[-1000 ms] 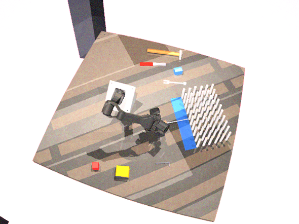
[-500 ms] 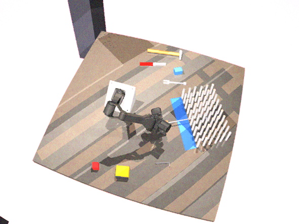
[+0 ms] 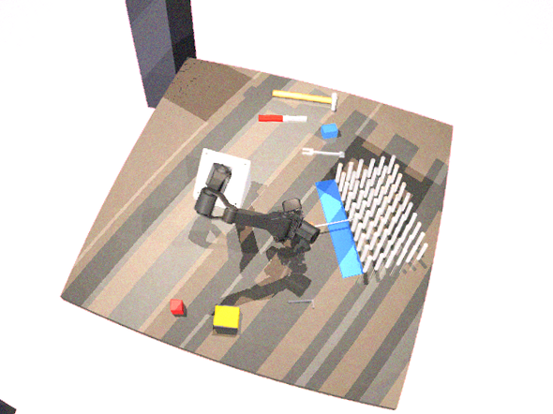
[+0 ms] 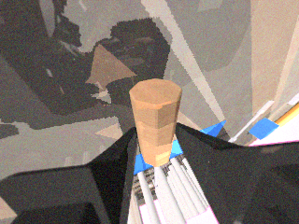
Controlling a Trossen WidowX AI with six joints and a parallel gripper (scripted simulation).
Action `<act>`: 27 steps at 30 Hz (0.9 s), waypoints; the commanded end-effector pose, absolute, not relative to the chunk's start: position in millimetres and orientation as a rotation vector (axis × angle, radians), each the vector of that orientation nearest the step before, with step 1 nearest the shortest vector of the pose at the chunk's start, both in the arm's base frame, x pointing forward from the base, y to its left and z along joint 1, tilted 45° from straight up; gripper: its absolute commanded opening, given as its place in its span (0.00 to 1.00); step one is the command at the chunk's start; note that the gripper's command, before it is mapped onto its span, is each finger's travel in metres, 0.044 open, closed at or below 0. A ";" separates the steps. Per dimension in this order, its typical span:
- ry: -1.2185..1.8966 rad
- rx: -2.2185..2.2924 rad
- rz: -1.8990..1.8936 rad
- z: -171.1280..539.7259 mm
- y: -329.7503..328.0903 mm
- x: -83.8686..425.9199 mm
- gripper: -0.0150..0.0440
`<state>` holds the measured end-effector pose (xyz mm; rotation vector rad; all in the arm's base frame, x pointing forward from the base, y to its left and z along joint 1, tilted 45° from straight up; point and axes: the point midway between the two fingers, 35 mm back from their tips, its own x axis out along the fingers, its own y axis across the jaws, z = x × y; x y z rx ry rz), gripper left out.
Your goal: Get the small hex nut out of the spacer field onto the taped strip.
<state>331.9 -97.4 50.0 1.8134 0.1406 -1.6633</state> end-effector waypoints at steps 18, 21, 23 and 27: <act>0.134 1.822 -1.655 46.6 -91.6 347.5 0.25; 0.134 1.822 -1.655 45.9 -90.8 349.3 0.25; 0.134 1.823 -1.655 45.4 -90.3 350.5 0.25; 0.134 1.823 -1.655 44.5 -89.3 353.0 0.25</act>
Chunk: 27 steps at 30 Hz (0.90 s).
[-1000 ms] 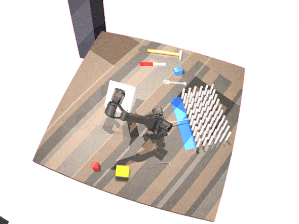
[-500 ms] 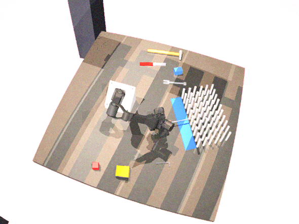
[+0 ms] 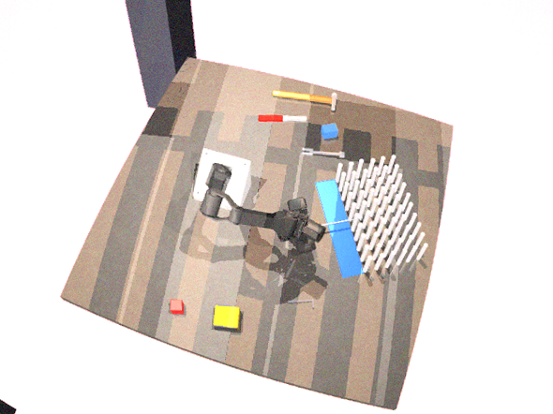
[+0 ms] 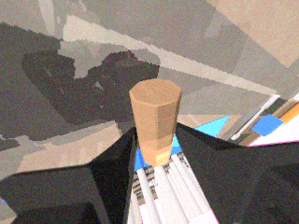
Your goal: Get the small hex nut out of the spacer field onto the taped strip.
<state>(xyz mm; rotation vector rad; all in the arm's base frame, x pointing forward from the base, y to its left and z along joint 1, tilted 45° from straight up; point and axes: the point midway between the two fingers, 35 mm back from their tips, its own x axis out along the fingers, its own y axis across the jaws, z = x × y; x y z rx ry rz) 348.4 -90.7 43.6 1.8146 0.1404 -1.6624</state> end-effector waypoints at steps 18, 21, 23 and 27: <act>0.134 1.824 -1.654 40.3 -84.5 363.9 0.25; 0.134 1.824 -1.654 39.6 -83.7 365.7 0.25; 0.134 1.824 -1.654 39.1 -83.2 366.9 0.25; 0.134 1.824 -1.653 38.2 -82.1 369.4 0.25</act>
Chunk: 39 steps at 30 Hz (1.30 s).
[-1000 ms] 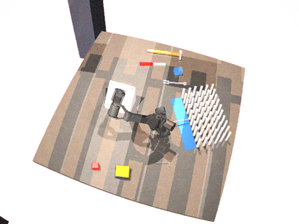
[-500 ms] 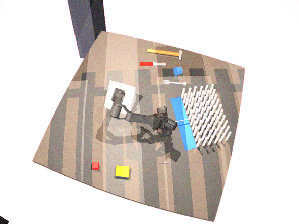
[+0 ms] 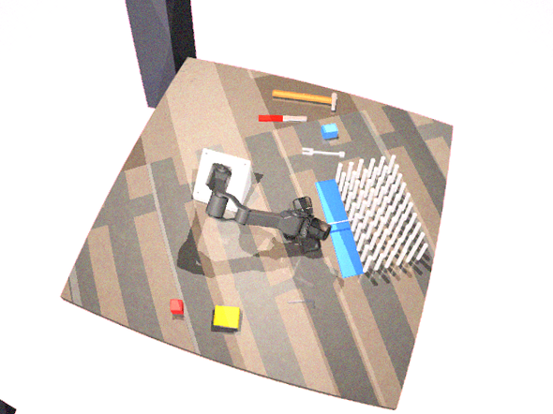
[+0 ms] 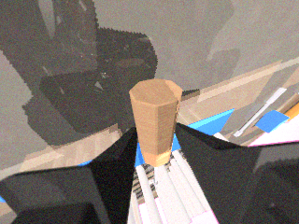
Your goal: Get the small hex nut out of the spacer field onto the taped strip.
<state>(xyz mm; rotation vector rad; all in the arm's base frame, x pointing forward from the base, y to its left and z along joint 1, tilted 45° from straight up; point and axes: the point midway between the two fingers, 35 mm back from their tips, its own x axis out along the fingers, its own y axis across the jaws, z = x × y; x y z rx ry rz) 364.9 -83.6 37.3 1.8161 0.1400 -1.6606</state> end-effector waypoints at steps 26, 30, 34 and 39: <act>0.134 1.825 -1.652 32.0 -75.2 385.1 0.25; 0.134 1.825 -1.652 31.0 -74.1 387.5 0.25; 0.134 1.825 -1.652 30.1 -73.0 389.9 0.25; 0.134 1.825 -1.652 28.9 -71.7 392.9 0.25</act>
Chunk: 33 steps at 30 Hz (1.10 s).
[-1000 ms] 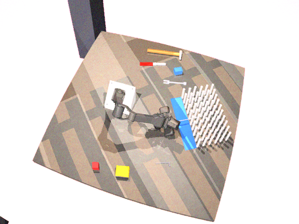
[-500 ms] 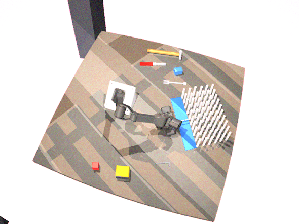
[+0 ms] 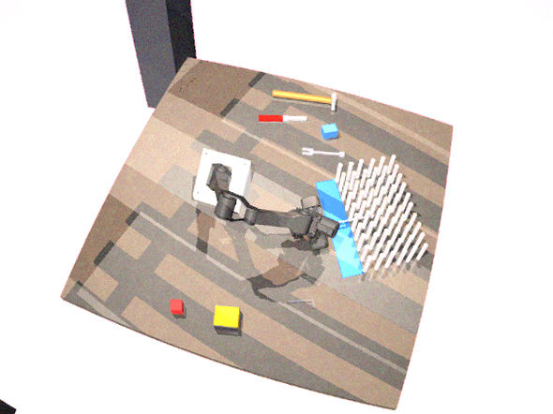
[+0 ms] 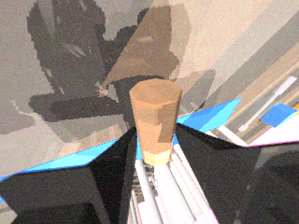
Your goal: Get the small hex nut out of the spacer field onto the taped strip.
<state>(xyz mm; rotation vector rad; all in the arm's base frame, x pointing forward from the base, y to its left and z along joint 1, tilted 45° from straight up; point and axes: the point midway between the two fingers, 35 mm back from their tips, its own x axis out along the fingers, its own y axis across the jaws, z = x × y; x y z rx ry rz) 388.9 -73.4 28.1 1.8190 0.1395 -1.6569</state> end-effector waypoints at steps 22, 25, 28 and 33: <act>0.135 1.826 -1.651 24.1 -66.2 405.6 0.25; 0.135 1.826 -1.651 23.4 -65.4 407.3 0.25; 0.135 1.826 -1.651 22.8 -64.7 408.9 0.25; 0.135 1.827 -1.650 21.7 -63.4 411.7 0.25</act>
